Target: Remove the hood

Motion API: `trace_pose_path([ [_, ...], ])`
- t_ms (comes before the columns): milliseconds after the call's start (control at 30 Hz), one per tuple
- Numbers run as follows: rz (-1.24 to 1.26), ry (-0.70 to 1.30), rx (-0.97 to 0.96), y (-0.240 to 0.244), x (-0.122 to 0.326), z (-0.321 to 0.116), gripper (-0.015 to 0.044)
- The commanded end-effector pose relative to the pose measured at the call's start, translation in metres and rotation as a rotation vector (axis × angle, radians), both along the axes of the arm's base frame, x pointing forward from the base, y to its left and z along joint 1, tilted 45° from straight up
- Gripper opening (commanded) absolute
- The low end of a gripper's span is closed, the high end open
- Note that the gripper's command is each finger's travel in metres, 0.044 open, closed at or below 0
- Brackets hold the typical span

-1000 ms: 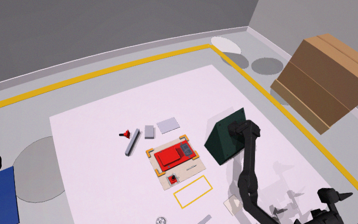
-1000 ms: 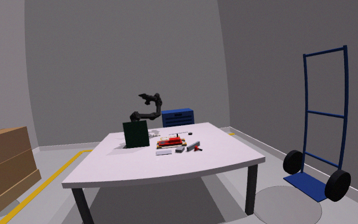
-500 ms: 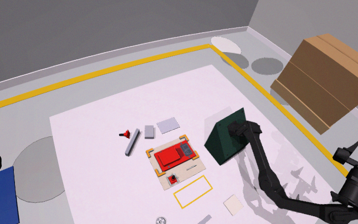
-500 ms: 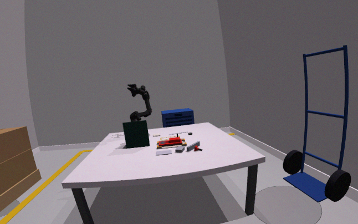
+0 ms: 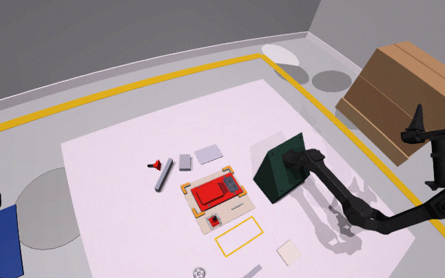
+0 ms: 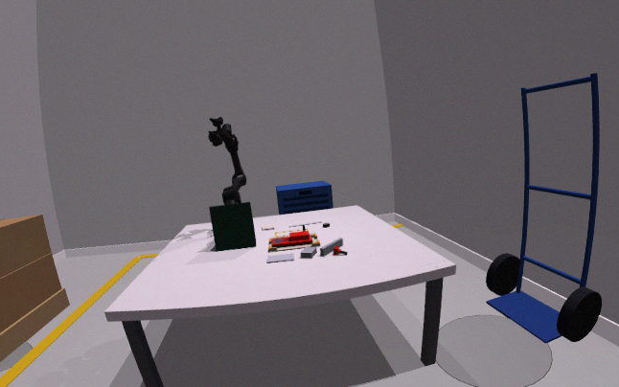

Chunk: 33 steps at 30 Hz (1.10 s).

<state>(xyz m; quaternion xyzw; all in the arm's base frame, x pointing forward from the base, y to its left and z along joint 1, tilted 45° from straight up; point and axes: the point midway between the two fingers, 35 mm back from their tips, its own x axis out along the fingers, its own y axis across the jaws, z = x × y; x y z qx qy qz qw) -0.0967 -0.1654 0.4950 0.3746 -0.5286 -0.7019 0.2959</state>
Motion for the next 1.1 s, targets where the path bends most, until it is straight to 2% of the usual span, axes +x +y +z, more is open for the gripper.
trace_pose_path([
  [0, 0.176, 0.05, 0.164, -0.052, 0.012, -0.029, 0.044],
  [267, 0.62, 0.205, 0.455, -0.146, 0.078, -0.099, 0.044],
  [467, 0.967, 0.367, 0.642, -0.187, 0.147, -0.163, 0.044],
  [633, 1.148, 0.459, 0.721, -0.196, 0.185, -0.199, 0.044],
  [800, 1.441, 0.567, 0.801, -0.198, 0.25, -0.256, 0.044],
  [1067, 1.877, 0.719, 0.88, -0.163, 0.342, -0.345, 0.044],
])
